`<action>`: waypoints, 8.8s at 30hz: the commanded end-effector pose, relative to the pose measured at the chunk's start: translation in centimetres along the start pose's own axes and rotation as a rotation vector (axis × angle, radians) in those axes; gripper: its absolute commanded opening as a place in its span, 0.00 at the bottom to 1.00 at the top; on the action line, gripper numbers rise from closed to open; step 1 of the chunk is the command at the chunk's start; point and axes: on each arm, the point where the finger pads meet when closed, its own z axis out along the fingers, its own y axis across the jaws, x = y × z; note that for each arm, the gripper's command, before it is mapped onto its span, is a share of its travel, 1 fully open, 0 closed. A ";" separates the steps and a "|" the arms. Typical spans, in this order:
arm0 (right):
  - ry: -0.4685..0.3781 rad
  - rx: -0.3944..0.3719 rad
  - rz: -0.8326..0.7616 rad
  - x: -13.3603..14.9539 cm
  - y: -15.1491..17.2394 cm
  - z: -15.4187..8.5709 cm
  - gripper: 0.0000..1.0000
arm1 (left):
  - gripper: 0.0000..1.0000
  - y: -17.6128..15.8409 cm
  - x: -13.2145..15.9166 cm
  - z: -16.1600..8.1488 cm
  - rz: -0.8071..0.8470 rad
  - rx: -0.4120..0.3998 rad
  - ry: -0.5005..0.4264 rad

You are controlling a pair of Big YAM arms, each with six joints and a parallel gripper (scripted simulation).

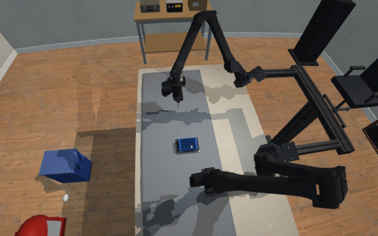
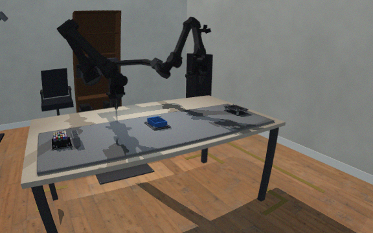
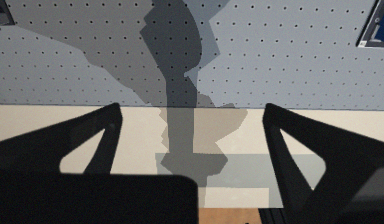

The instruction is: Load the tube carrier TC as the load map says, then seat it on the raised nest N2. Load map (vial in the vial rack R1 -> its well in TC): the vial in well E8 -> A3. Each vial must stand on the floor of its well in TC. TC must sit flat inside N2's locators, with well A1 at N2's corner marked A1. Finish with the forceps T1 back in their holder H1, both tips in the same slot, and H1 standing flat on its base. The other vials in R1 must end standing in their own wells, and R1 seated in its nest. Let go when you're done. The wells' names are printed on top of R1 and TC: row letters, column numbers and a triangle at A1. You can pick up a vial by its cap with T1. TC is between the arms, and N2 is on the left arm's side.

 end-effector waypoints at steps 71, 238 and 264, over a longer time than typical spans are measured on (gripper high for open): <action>-0.027 0.009 0.010 -3.9 -11.8 -1.5 0.07 | 1.00 0.2 -0.8 -0.5 0.003 0.001 -0.015; -0.035 0.006 -0.003 -6.7 -26.4 -1.4 0.07 | 1.00 0.2 -0.8 -0.5 0.003 0.001 -0.015; -0.028 0.011 -0.003 -6.9 -27.1 -1.2 0.07 | 1.00 0.2 -0.8 -0.5 0.003 0.001 -0.015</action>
